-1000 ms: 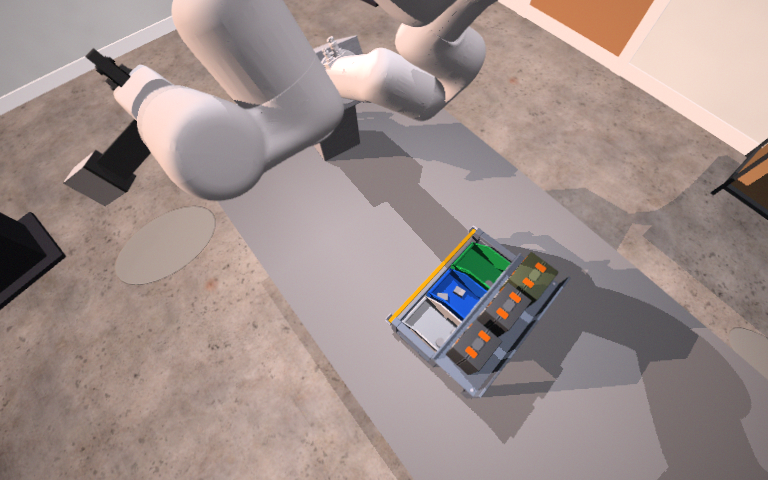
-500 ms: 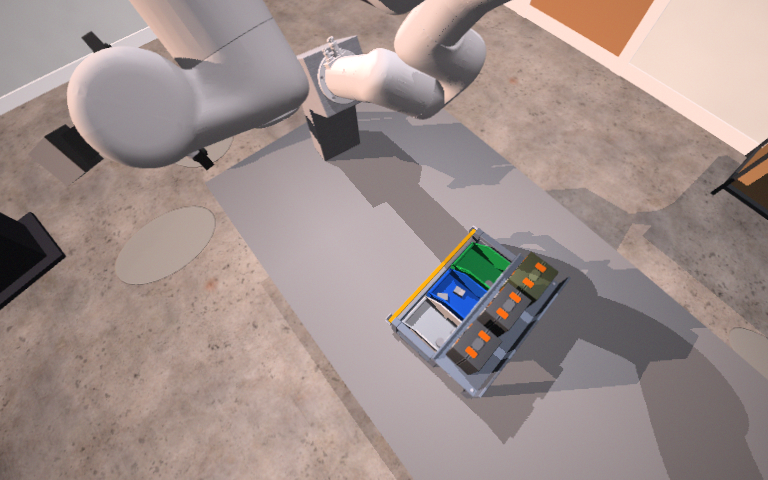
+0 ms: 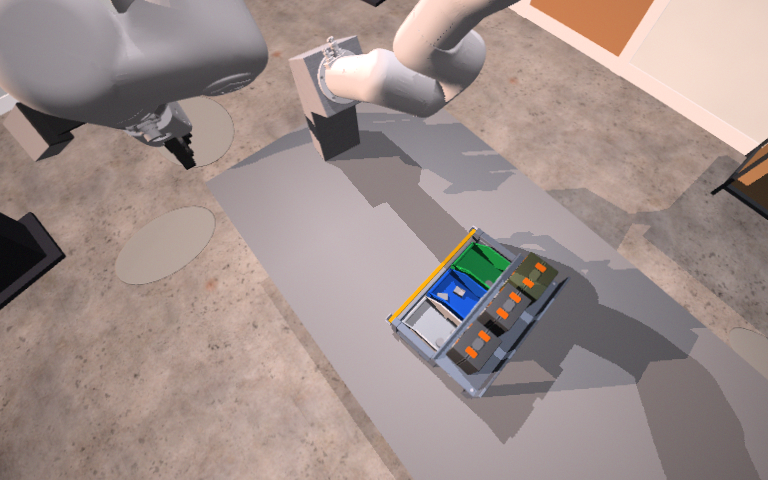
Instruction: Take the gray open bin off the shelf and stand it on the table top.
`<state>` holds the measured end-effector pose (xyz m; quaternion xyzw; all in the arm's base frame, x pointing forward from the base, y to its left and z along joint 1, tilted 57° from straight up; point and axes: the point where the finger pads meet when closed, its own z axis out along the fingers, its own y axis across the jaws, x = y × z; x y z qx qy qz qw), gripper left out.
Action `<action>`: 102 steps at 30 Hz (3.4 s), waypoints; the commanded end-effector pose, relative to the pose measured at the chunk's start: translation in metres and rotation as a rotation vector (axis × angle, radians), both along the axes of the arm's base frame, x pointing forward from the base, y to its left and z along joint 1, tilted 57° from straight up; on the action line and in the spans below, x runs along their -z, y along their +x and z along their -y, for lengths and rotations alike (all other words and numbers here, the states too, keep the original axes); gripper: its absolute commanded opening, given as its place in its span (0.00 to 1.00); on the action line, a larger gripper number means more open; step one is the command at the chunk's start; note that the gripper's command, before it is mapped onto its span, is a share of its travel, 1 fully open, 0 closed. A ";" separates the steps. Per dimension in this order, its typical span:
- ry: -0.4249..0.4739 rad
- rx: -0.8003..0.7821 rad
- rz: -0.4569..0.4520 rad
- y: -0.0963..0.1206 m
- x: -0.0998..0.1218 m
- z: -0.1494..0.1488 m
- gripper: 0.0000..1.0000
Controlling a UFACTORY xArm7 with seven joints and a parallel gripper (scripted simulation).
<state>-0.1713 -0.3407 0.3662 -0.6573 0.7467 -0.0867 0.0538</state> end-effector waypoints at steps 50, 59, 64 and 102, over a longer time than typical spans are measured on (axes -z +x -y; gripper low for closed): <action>0.226 0.449 0.636 0.000 0.001 -0.001 1.00; 0.226 0.449 0.636 0.000 0.001 -0.001 1.00; 0.293 0.591 0.832 0.000 0.002 -0.001 1.00; 0.187 0.409 1.005 0.020 0.024 0.039 1.00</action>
